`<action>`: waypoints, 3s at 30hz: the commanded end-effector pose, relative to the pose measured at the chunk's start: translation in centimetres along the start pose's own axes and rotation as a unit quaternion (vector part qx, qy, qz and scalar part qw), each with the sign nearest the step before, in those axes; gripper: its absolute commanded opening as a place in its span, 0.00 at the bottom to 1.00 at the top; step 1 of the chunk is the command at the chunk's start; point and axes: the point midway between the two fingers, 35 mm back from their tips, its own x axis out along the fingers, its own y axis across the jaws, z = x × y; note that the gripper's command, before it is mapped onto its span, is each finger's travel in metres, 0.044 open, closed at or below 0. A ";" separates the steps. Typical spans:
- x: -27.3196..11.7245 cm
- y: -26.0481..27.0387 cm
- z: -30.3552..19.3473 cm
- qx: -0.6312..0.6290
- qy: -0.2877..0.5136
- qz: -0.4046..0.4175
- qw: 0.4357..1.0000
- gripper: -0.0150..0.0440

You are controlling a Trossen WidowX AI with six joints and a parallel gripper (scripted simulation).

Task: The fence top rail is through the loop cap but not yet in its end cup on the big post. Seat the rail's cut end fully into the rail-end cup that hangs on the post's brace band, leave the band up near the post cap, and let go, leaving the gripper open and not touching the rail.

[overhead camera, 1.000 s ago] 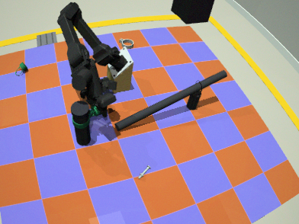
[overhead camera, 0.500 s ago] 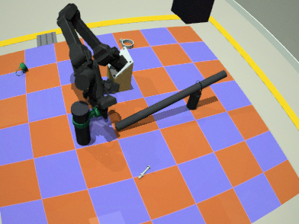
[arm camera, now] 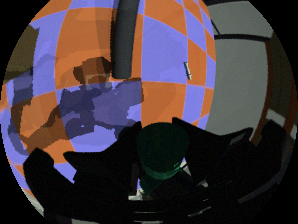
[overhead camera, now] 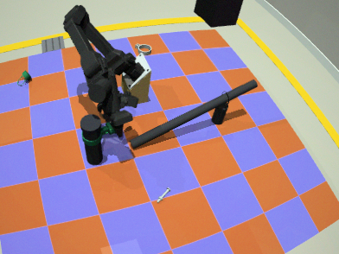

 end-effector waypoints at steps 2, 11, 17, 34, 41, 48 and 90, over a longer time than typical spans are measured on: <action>0.2 -0.3 0.1 0.010 0.005 -0.001 1.000 0.25; 0.5 -0.8 0.1 0.038 0.020 -0.001 0.999 0.25; 0.6 -0.9 0.1 0.043 0.023 -0.001 0.999 0.25; 0.5 -0.6 0.0 0.035 0.020 0.002 0.999 0.25; 0.5 -0.6 0.0 0.035 0.020 0.002 0.999 0.39; 0.4 -0.6 0.1 0.035 0.020 0.002 0.999 0.70; -6.8 -5.8 11.3 0.473 -0.006 0.024 0.881 1.00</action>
